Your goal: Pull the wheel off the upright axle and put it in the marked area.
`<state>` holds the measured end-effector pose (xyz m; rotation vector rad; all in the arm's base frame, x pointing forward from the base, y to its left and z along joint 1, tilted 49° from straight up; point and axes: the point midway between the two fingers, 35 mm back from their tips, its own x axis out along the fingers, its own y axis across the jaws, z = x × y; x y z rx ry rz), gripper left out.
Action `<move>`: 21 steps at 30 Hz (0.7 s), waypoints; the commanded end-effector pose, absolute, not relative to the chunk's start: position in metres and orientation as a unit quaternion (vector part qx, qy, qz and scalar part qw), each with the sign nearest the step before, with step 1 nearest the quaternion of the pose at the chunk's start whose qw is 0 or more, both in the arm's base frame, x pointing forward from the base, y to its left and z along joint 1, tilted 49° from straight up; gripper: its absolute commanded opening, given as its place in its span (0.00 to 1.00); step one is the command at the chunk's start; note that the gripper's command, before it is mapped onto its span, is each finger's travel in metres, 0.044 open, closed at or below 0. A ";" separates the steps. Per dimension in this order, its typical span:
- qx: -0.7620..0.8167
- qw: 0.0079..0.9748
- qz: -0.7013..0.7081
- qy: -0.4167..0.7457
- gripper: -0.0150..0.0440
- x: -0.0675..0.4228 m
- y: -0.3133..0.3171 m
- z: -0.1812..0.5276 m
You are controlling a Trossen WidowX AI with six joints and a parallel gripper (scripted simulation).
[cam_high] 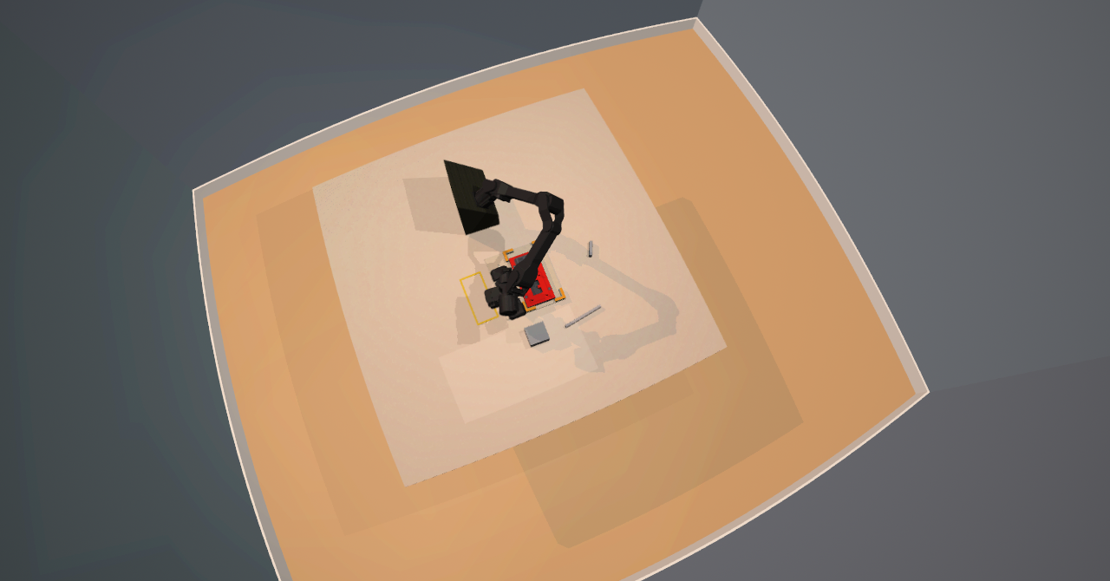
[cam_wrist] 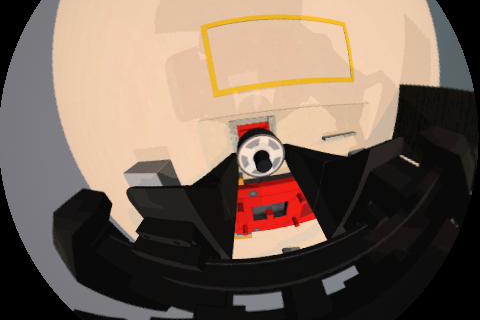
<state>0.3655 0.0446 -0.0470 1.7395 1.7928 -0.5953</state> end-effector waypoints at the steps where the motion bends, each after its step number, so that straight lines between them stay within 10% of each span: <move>1: 0.649 0.286 -0.220 0.669 0.25 0.367 0.043 -0.045; 21: 0.650 0.285 -0.221 0.669 0.25 0.367 0.038 -0.041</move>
